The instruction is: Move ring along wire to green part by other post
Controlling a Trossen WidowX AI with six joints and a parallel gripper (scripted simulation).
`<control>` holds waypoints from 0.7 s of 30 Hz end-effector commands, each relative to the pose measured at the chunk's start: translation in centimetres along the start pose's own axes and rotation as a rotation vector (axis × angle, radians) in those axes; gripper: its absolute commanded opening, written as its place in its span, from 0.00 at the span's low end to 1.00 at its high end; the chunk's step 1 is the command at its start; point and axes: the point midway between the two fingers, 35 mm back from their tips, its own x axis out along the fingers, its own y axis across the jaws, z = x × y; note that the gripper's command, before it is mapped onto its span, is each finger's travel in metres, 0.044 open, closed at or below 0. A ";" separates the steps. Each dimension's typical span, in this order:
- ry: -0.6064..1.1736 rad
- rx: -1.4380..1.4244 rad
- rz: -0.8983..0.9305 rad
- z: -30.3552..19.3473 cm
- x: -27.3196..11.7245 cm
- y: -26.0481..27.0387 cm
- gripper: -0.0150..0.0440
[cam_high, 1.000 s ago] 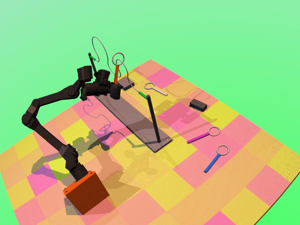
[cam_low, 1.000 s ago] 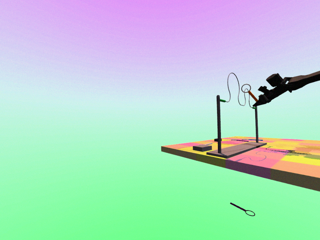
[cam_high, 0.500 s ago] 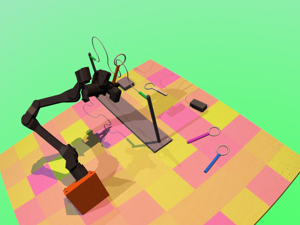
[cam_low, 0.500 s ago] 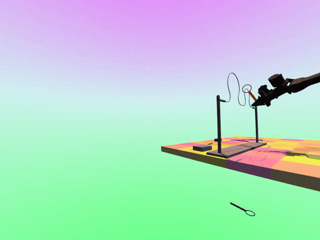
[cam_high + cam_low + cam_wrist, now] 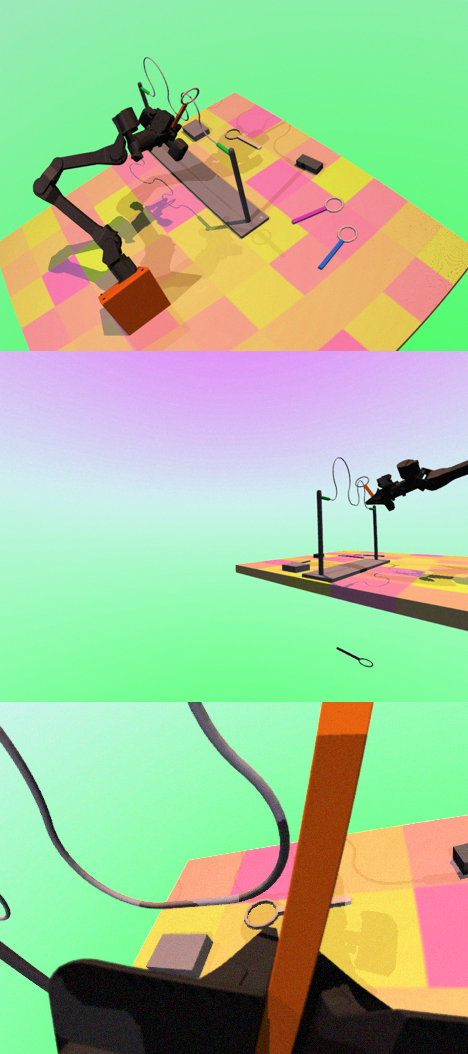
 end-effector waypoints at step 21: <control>-0.045 0.385 0.210 0.4 0.0 2.8 0.00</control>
